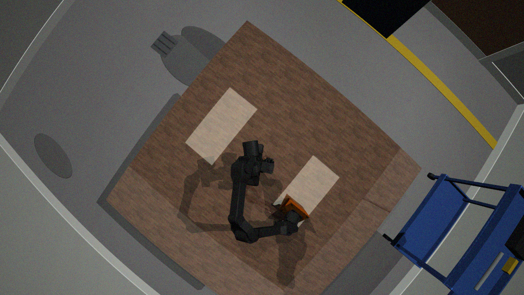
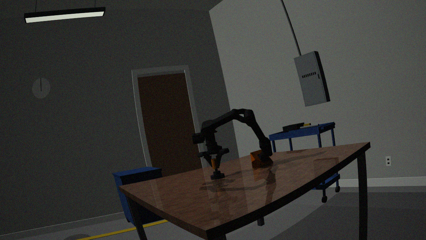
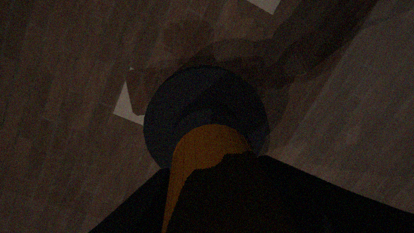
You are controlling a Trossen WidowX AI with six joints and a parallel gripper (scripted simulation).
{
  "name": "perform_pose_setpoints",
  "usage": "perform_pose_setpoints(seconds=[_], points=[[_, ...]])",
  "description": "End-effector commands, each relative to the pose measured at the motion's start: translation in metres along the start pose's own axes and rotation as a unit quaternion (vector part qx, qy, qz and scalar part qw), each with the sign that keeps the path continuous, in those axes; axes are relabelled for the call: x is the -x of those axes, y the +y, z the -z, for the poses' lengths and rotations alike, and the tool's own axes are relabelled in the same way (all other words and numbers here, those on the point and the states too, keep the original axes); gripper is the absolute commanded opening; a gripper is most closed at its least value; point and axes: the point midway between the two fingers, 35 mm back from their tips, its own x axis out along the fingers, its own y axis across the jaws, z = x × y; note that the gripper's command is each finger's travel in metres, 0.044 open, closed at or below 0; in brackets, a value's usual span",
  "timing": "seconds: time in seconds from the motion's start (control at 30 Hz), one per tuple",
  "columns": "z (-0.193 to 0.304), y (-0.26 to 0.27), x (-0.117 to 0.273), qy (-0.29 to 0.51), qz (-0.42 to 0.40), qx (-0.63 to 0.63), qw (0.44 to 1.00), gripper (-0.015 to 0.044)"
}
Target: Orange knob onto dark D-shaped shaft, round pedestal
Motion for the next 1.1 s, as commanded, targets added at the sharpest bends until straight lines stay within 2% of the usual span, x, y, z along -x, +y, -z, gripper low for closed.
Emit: perform_pose_setpoints(seconds=[0.0,1.07], points=[[-0.0014,-0.0011,-0.0012,0.000,0.000,-0.003,1.000,0.0000],[-0.0006,-0.0004,-0.0088,0.000,0.000,0.022,1.000,0.0000]])
